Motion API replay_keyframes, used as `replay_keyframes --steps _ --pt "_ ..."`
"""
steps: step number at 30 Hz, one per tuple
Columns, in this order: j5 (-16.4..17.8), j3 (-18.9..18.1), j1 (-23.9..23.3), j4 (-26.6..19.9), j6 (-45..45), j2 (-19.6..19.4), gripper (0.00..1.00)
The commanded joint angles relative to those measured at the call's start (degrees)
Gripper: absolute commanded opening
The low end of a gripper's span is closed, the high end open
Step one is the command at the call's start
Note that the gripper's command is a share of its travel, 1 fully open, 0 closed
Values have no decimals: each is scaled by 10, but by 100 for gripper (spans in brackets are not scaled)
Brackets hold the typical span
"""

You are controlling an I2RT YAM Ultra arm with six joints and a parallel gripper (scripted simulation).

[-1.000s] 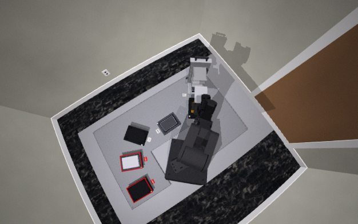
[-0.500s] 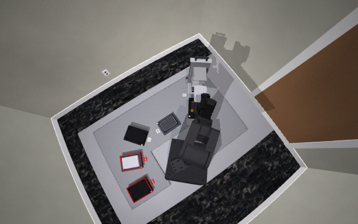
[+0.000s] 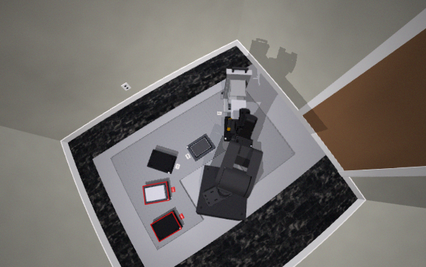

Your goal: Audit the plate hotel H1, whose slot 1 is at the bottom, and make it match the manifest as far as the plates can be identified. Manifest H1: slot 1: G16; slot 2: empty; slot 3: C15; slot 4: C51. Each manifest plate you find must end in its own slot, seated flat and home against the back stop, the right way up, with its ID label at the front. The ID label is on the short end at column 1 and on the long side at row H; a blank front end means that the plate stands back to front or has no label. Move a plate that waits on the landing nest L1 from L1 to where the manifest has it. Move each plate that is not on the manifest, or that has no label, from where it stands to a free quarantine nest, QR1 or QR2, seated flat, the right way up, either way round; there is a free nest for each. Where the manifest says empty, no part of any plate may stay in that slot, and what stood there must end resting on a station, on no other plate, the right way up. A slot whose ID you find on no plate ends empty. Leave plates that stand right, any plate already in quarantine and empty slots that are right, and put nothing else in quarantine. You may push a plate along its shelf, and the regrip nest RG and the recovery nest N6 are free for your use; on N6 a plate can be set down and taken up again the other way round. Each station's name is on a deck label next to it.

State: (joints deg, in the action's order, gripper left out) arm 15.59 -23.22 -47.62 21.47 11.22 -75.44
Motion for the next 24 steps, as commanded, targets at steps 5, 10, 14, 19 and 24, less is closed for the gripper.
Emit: replay_keyframes --steps 5,10,14,19,24 --pt "-3 -18 3 3 -3 -5 86" --pt "-7 -28 7 3 -5 -15 86" --pt "-10 -36 11 2 -7 -22 86" --pt "-13 -47 14 1 -9 -31 86" --pt "-15 -53 17 1 -10 -37 86"
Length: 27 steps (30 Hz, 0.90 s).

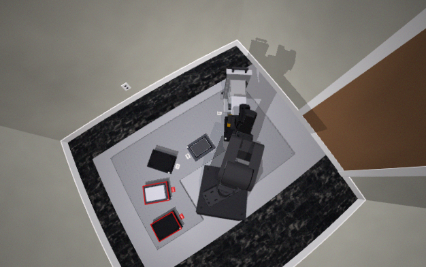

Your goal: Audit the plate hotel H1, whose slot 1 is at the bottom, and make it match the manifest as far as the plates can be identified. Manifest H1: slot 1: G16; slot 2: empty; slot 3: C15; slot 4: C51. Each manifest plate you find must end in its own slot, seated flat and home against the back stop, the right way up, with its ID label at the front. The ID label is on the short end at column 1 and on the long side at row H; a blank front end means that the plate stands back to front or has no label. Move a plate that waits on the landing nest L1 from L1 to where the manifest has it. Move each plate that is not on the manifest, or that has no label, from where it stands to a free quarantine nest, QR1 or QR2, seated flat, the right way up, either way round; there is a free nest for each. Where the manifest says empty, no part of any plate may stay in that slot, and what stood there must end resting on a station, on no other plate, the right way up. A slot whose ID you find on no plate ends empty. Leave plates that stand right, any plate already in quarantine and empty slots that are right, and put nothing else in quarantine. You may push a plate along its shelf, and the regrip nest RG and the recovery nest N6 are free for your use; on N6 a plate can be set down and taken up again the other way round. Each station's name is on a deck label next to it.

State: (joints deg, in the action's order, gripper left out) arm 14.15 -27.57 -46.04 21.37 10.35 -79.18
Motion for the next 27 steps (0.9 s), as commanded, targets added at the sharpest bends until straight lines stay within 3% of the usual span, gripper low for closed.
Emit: replay_keyframes --steps 1,27 --pt "-1 -12 2 2 -1 -2 86" --pt "-15 -65 17 -7 -9 -43 86"
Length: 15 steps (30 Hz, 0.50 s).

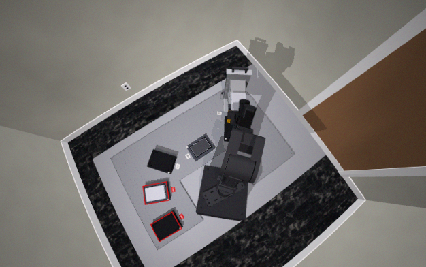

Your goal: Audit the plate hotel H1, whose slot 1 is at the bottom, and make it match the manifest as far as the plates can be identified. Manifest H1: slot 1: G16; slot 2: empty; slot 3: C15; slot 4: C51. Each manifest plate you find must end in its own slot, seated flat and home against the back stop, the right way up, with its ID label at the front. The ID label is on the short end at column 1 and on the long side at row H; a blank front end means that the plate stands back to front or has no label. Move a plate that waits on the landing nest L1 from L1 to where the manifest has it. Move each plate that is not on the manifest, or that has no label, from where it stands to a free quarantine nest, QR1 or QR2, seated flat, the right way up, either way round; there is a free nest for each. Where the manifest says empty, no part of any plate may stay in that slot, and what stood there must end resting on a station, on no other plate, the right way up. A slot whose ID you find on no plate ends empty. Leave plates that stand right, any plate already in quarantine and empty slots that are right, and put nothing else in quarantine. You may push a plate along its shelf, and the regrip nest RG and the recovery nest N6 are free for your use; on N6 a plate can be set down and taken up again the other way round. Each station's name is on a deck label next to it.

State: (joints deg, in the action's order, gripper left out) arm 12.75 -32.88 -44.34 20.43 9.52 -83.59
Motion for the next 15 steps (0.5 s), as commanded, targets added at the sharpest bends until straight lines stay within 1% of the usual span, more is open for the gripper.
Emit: replay_keyframes --steps 1,15 --pt "-1 -14 1 2 -1 0 86" --pt "-1 -13 1 5 -1 -3 86"
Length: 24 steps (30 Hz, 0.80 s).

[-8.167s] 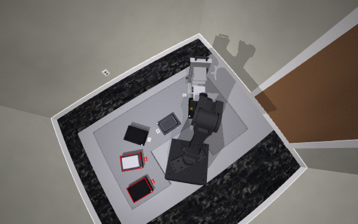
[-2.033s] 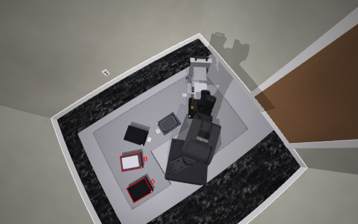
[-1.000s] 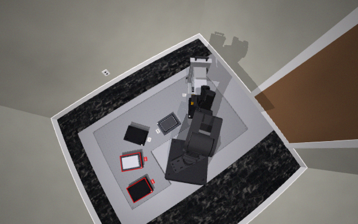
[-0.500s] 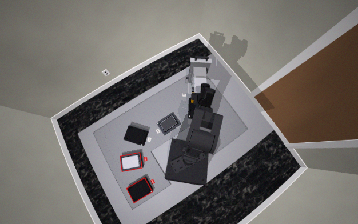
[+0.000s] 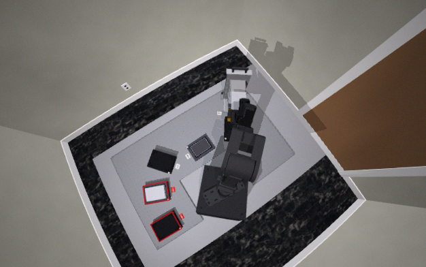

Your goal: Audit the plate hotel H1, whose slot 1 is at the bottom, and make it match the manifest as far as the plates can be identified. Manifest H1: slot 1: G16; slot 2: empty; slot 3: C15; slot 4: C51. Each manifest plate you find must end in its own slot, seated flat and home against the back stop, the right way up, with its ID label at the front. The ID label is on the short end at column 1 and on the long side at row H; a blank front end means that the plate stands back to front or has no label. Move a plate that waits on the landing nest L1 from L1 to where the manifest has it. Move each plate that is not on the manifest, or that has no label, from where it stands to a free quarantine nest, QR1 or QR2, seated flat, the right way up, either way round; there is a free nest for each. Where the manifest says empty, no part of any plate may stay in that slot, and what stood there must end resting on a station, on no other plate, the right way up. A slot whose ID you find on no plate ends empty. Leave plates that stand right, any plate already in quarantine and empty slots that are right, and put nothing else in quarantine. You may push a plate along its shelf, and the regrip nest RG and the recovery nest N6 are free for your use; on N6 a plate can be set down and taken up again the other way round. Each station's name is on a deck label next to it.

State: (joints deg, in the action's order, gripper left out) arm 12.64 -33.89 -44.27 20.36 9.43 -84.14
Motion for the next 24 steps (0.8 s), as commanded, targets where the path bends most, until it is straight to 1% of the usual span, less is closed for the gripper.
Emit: replay_keyframes --steps 1,13,24 --pt "0 -3 0 6 0 2 86" --pt "0 -3 0 7 0 2 86" --pt "-3 -15 4 7 -2 -10 86"
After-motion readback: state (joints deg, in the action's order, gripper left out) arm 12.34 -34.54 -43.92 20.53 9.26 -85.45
